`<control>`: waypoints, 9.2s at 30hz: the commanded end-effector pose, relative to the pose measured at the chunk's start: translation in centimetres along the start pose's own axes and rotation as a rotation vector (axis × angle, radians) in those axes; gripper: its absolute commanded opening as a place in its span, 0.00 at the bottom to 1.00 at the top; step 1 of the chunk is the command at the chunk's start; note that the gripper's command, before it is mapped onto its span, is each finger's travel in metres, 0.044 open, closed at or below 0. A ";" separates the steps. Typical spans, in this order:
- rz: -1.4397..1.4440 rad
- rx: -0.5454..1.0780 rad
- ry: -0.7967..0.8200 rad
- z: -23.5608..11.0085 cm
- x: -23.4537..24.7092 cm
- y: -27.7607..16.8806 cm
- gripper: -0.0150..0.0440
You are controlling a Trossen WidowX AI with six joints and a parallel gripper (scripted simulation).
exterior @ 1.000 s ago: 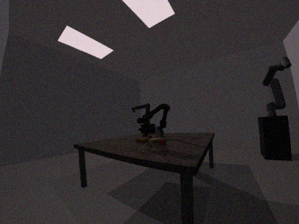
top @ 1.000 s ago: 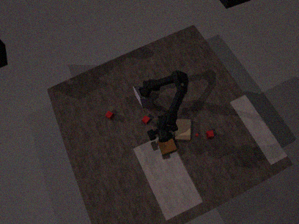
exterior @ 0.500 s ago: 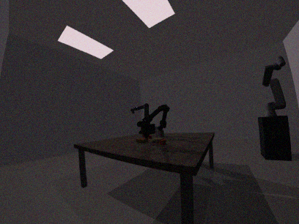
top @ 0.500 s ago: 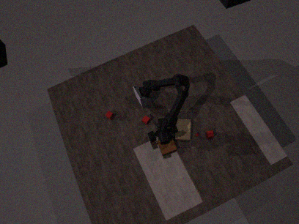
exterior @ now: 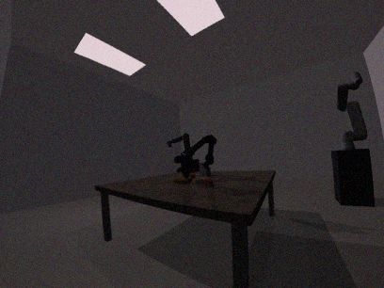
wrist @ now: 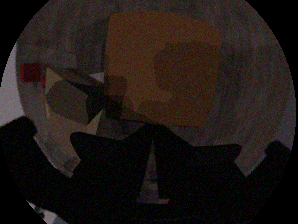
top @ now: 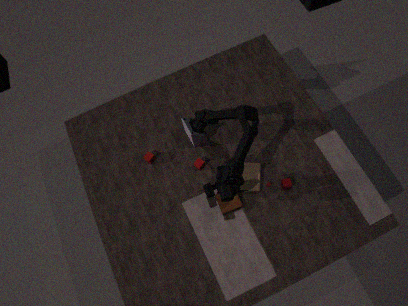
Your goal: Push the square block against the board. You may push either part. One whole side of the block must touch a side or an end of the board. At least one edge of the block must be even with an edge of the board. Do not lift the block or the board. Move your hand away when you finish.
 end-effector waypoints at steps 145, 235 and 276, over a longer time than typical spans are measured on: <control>-1.124 -0.004 0.015 0.1 20.0 -0.3 0.25; -1.123 -0.003 0.014 0.2 16.8 -0.3 0.25; -1.371 -0.005 0.015 0.2 14.8 -3.0 0.25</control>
Point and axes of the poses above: the point midway between the two fingers, 35 mm back from their tips, its own z axis out along the fingers, its own x axis across the jaws, y = z × x, the point moved 2 cm from there along -z, back along the fingers, and after that the axes turned 10 degrees about -z, right-handed, at the moved point
